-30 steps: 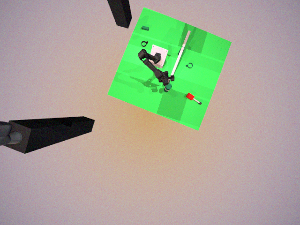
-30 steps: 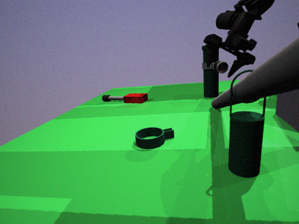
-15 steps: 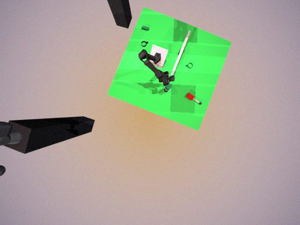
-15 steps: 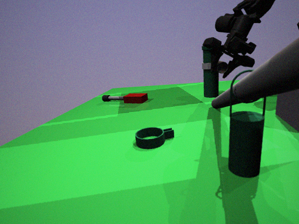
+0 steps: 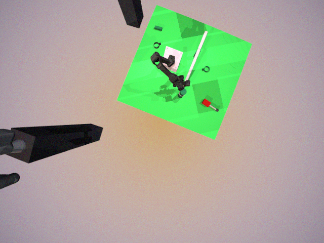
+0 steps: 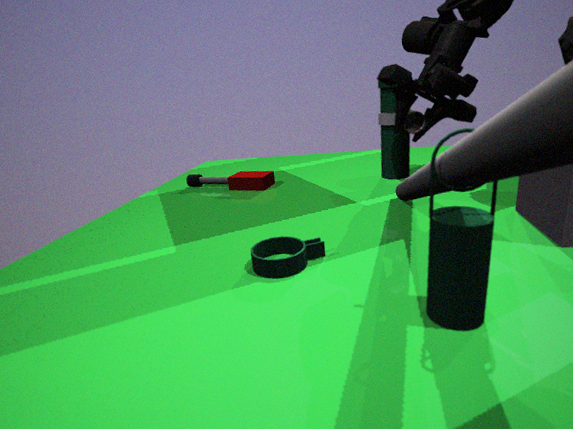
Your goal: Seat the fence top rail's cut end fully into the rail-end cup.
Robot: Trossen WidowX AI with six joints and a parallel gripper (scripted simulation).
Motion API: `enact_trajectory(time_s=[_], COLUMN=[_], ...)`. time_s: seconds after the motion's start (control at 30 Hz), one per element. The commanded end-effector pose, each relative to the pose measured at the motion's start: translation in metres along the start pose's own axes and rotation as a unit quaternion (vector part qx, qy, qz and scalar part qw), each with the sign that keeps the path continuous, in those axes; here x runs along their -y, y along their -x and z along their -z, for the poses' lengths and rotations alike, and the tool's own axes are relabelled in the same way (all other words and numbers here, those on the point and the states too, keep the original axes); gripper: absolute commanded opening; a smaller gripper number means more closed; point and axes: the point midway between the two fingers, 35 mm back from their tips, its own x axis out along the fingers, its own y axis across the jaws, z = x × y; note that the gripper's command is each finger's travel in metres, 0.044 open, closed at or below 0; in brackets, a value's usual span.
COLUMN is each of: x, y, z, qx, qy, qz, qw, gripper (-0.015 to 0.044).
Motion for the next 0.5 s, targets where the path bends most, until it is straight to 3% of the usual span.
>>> enact_trajectory(time_s=[0.0,0.47], x=[0.0030,0.0112], y=[-0.0025,-0.0074], z=[-0.0012,-0.0005], qx=[-0.008,-0.034], qy=[-0.016,-0.061], qz=[0.000,0.001], qw=[1.000,0.998], gripper=[0.0000,0.0000])
